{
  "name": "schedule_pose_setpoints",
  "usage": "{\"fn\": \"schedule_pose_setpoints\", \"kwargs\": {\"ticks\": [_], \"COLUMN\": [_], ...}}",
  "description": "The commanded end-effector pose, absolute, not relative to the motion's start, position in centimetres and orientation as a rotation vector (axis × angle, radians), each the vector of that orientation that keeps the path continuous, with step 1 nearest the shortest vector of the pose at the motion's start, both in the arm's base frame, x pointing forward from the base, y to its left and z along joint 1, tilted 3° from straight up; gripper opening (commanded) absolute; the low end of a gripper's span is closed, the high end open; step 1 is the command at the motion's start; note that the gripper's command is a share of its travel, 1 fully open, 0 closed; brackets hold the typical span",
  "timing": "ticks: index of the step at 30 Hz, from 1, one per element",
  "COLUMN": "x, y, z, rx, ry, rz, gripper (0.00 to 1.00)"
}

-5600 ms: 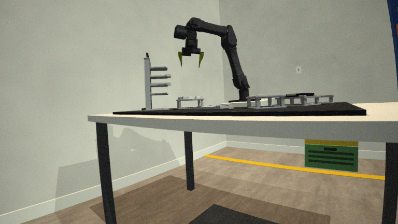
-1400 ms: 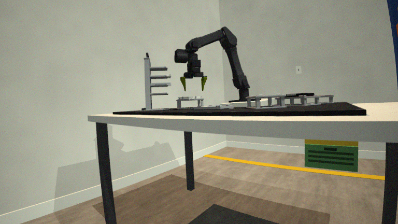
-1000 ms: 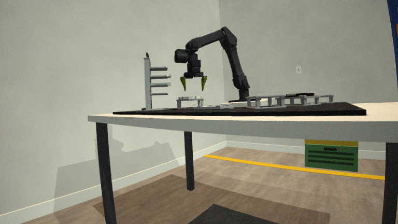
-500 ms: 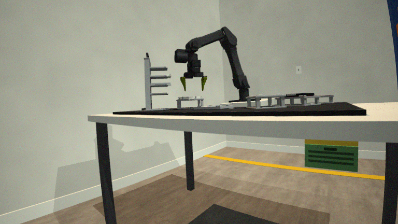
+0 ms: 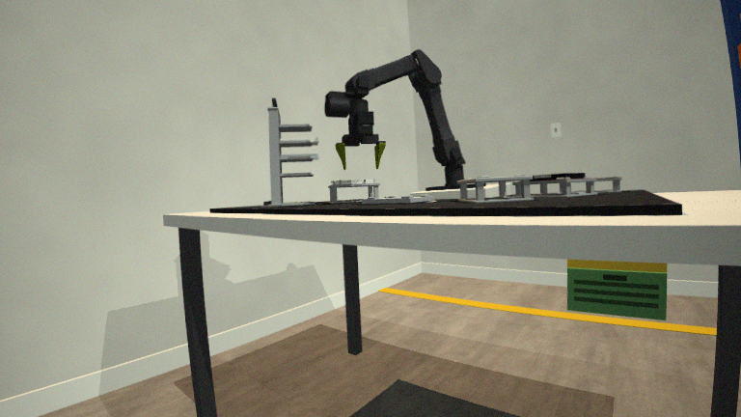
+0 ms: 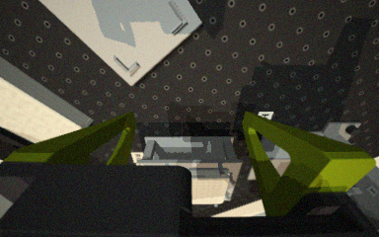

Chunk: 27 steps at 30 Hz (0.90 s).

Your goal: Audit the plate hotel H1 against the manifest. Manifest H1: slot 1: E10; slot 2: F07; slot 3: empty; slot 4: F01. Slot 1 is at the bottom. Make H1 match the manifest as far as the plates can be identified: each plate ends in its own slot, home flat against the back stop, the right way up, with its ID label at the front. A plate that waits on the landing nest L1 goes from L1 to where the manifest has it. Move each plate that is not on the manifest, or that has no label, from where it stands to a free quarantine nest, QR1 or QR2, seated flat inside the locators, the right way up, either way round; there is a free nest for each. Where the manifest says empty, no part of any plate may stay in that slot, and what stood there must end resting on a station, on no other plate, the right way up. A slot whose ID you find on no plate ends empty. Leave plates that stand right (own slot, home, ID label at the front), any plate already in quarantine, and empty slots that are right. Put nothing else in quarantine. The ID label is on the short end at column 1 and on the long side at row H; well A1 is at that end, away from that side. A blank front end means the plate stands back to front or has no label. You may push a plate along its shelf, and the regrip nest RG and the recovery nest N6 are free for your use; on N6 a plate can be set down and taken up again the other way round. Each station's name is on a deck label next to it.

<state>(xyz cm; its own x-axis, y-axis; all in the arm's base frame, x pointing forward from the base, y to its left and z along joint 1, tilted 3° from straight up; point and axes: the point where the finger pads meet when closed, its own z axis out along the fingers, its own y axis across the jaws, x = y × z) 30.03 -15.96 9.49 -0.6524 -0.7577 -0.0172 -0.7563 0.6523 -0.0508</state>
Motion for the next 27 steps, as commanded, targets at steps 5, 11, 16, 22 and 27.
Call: {"fn": "schedule_pose_setpoints", "kwargs": {"ticks": [5,11,16,22,27], "x": [30.1,30.1,30.0,30.0,29.9], "y": [-15.9,-15.9,-15.9,-15.9,-15.9], "z": [10.3,11.3,12.1,12.8,13.6], "rx": [-1.293,-1.293,-1.293,-1.293,-1.293], "ry": [2.815,2.815,2.815,2.815,2.815], "rz": [-0.073,-0.073,-0.073,-0.073,-0.073], "gripper": [1.00,1.00,1.00,1.00,1.00]}}
